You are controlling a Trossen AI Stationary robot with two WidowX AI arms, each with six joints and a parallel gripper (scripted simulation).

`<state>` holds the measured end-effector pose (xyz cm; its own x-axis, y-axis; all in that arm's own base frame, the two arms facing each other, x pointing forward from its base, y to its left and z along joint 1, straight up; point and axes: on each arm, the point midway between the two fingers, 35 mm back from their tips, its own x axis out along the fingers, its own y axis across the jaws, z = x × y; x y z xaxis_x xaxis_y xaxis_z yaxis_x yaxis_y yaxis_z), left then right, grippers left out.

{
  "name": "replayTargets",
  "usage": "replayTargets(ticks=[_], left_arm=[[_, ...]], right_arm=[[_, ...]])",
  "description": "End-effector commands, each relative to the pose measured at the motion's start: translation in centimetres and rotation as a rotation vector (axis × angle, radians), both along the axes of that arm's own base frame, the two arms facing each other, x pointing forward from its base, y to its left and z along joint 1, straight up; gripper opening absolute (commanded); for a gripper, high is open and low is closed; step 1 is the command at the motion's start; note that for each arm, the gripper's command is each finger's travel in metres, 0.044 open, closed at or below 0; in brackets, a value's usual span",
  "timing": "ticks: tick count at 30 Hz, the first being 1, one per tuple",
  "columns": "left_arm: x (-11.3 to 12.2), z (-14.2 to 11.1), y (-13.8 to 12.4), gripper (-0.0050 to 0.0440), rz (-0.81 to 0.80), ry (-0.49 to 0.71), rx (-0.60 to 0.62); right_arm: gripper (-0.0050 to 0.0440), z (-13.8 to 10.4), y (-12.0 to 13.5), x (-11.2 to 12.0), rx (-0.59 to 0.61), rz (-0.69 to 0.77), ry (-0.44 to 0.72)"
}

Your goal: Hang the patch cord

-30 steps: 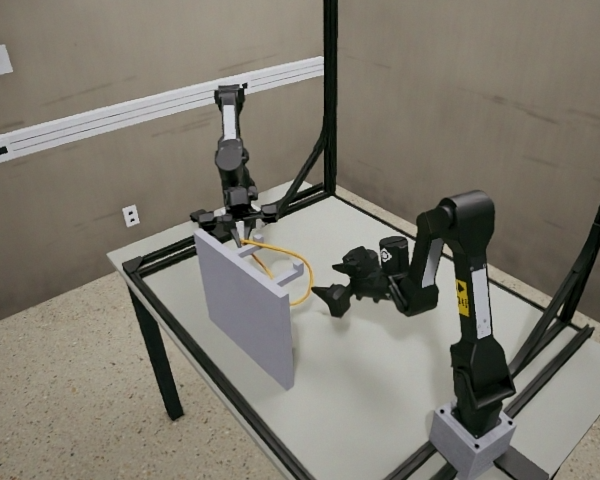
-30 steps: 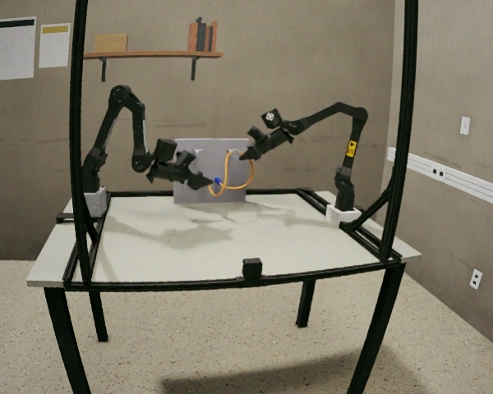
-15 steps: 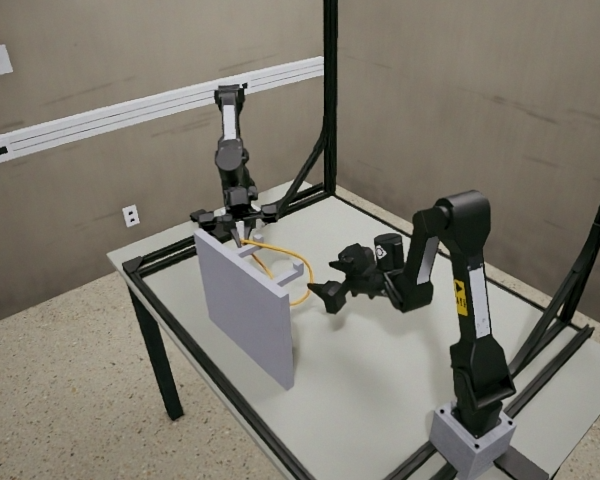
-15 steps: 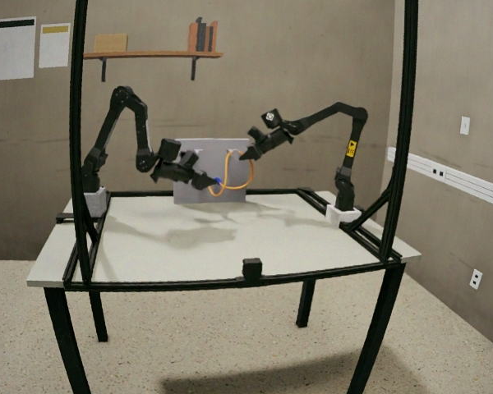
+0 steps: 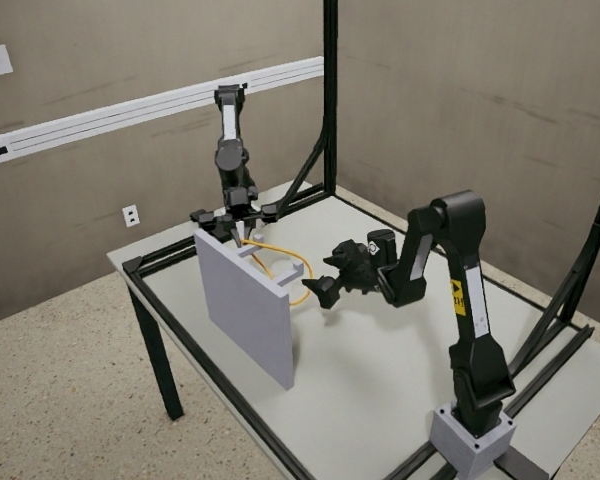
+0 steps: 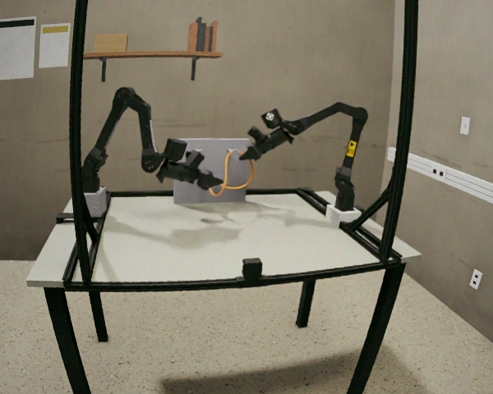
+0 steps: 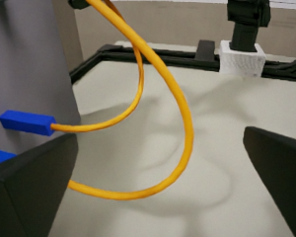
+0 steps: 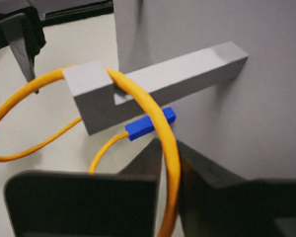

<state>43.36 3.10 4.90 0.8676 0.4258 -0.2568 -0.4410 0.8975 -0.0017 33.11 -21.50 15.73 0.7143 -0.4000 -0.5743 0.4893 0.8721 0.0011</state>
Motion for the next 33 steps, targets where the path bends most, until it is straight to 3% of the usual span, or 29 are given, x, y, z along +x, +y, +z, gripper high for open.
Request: replayTargets(ticks=[1, 33], left_arm=[[1.1, 0.5, 0.1, 0.044, -0.001, -0.014, 0.0], [4.9, 0.7, 0.9, 0.044, -0.001, -0.018, 0.0]], right_arm=[[0.0025, 1.0, -0.1, 0.1, -0.016, 0.001, -0.021], [0.0025, 1.0, -0.1, 0.1, -0.016, 0.001, -0.021]])
